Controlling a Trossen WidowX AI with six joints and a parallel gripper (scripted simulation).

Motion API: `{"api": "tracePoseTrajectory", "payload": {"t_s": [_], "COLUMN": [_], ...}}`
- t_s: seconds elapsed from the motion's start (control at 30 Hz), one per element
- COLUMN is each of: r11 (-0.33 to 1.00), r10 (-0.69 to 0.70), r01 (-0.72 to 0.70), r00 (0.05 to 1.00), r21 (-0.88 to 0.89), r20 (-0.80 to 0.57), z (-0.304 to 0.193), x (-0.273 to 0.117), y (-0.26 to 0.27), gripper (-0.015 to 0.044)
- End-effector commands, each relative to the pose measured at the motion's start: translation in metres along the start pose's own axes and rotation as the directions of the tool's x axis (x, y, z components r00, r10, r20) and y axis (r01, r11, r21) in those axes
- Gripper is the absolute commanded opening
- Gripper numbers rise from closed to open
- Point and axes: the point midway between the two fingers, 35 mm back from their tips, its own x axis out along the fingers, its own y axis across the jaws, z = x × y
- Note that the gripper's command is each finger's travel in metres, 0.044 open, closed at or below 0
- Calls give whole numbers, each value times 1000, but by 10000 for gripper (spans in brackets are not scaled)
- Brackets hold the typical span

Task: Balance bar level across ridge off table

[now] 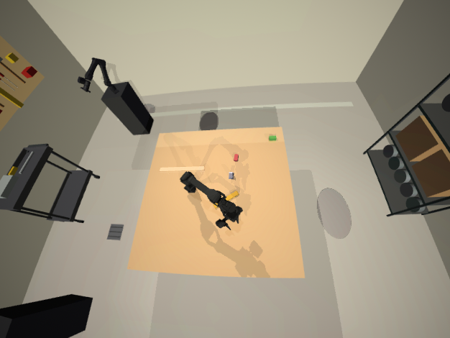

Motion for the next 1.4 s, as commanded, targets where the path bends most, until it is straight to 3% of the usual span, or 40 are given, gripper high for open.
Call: {"api": "tracePoseTrajectory", "payload": {"t_s": [0.0, 0.2, 0.4, 0.8, 1.37], "r11": [981, 871, 674, 162, 154], "r10": [78, 174, 233, 235, 234], "r01": [-93, -268, -455, -742, -745], "r00": [993, 952, 878, 670, 666], "r21": [-171, -413, -582, -651, -649], "r20": [-91, -253, -418, -704, -708], "z": [-27, -73, -121, -210, -243], "x": [-3, -14, -33, -85, -55], "y": [30, 73, 106, 145, 155], "gripper": [315, 315, 315, 315, 315]}}
